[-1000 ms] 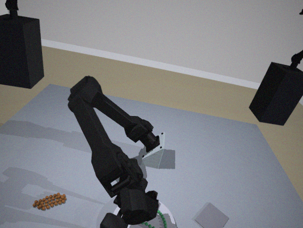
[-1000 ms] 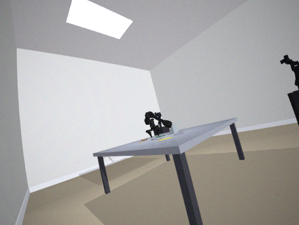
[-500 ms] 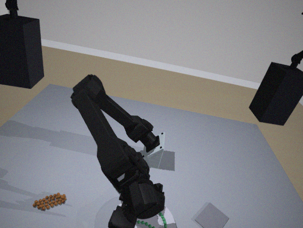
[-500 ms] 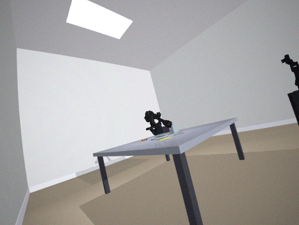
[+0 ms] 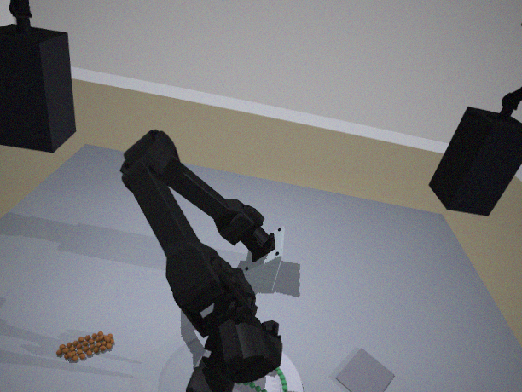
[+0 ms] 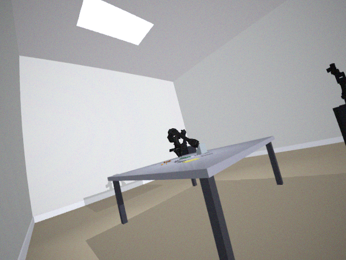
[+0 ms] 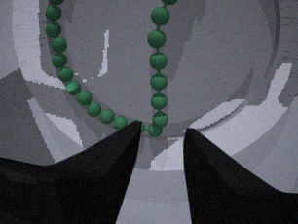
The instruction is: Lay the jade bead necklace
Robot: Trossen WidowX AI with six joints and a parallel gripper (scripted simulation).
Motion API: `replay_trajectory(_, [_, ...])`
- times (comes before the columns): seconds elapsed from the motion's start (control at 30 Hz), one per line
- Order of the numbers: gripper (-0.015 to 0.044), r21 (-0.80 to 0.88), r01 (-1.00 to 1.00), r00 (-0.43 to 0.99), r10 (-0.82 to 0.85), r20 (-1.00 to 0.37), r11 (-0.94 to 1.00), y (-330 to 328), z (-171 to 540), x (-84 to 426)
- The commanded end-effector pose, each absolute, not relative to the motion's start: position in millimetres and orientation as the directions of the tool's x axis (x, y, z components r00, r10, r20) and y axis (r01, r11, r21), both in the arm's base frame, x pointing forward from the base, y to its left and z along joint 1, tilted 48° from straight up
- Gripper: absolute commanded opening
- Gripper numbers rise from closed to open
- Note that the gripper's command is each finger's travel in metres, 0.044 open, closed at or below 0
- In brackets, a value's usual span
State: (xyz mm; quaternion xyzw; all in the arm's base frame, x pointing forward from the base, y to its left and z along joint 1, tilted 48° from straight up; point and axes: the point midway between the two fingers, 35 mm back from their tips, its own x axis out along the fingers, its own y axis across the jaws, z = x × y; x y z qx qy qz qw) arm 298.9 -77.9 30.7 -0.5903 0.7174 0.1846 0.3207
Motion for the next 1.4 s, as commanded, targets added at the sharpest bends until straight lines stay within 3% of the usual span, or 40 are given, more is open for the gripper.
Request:
replay_trajectory(0.0, [0.0120, -0.108, -0.967, -0.099, -0.731, -0.675, 0.230, -82.3, 26.0, 297.4])
replay_trajectory(0.33, [0.0120, -0.104, -0.968, -0.101, -0.732, -0.674, 0.229, -91.0, 18.0, 295.2])
replay_trajectory(0.5, [0.0000, -0.108, -0.966, -0.103, -0.729, -0.676, 0.236, -90.0, 19.8, 295.9])
replay_trajectory(1.37, [0.0000, -0.108, -0.966, -0.103, -0.729, -0.676, 0.236, -90.0, 19.8, 295.9])
